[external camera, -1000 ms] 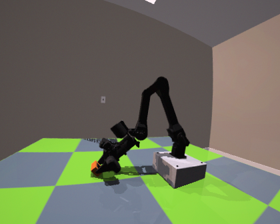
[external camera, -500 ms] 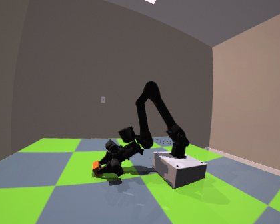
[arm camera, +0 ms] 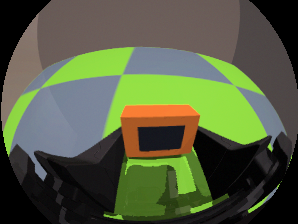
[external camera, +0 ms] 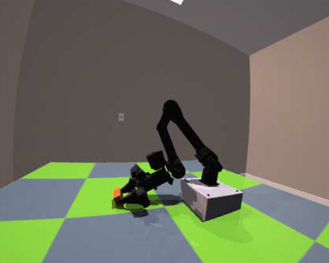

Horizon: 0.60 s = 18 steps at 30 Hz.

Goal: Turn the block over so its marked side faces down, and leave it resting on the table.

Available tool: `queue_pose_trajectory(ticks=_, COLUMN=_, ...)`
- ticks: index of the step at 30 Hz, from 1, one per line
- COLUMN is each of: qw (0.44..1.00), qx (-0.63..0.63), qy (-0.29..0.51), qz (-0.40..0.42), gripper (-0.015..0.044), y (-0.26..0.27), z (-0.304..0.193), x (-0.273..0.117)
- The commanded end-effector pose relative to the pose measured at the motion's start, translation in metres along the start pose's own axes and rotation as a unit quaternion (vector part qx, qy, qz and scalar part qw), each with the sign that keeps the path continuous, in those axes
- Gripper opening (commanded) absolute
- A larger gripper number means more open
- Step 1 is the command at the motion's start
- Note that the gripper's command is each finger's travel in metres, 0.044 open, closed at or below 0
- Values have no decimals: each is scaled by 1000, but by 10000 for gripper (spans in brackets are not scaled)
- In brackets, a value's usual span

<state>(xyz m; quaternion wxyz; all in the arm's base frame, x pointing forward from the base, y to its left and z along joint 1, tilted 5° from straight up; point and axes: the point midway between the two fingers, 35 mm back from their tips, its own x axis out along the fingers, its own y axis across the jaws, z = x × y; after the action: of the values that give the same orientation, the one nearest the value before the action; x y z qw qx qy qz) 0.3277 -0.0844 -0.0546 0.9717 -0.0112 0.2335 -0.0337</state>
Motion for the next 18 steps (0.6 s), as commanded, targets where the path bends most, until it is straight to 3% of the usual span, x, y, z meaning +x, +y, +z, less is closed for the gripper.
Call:
queue_pose_trajectory(ticks=1, qw=1000, qx=2, qy=-3, qz=3, gripper=0, y=1, z=0, x=-1)
queue_pose_trajectory(ticks=10, qw=1000, qx=2, qy=-3, qz=3, gripper=0, y=1, z=0, x=-1)
queue_pose_trajectory(ticks=18, qw=1000, qx=2, qy=-3, qz=3, gripper=210, y=1, z=0, x=-1)
